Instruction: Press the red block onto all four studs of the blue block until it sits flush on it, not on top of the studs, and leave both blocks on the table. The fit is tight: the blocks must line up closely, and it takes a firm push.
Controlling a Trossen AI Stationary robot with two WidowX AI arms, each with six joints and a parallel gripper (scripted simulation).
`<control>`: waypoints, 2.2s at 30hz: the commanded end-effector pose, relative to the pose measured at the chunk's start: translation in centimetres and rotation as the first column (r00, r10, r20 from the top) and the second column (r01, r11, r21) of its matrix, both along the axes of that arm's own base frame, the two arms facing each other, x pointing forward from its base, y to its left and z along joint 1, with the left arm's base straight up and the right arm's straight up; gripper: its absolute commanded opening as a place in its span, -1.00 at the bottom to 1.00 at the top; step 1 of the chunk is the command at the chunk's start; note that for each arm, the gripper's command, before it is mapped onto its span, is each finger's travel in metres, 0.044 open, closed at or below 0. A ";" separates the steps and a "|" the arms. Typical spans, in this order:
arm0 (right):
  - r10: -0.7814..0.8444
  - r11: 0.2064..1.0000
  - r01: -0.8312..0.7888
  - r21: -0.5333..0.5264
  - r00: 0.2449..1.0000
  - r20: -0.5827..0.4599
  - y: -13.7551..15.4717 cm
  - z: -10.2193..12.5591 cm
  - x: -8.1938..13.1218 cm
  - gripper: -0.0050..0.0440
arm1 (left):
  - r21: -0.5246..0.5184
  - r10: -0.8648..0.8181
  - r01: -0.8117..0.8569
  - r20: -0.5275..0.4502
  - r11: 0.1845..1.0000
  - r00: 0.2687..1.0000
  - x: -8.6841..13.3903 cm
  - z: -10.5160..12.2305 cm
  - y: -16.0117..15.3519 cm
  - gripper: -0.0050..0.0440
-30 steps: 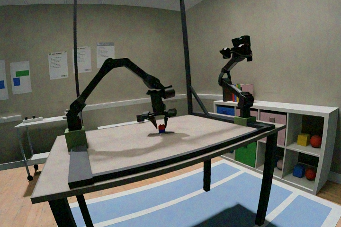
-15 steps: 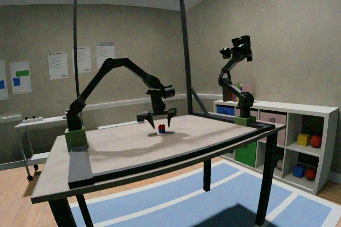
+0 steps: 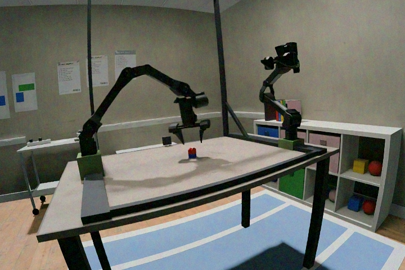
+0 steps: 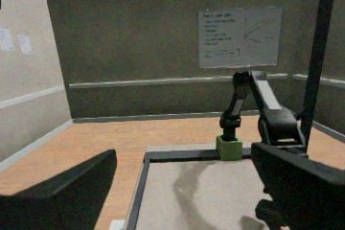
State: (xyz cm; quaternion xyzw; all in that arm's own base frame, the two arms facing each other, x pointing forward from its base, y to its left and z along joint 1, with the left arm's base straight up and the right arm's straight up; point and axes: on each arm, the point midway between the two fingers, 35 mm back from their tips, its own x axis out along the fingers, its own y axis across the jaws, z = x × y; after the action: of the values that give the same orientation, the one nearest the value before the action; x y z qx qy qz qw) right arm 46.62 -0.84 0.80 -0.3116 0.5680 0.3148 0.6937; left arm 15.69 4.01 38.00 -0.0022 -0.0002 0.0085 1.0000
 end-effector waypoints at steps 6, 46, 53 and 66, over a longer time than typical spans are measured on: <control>0.002 1.000 -0.003 0.002 0.999 0.052 -0.4 6.2 -0.3 0.84 | 0.004 -0.003 0.003 0.000 1.000 1.000 0.0 0.1 0.2 0.84; 0.001 1.000 -0.001 0.001 1.000 0.026 -0.3 5.7 -0.8 0.84 | 0.004 -0.003 0.003 0.000 1.000 1.000 0.0 0.1 0.2 0.84; 0.001 1.000 -0.001 0.001 1.000 0.026 -0.3 5.7 -0.8 0.84 | 0.004 -0.003 0.003 0.000 1.000 1.000 0.0 0.1 0.2 0.84; 0.001 1.000 -0.001 0.001 1.000 0.026 -0.3 5.7 -0.8 0.84 | 0.004 -0.003 0.003 0.000 1.000 1.000 0.0 0.1 0.2 0.84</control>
State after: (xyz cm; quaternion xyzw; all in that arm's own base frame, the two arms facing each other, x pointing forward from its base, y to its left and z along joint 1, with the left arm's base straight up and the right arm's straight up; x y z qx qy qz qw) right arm 45.49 -1.30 5.29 -0.3098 0.5706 0.3140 0.6927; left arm 15.69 4.01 38.00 -0.0022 -0.0002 0.0085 1.0000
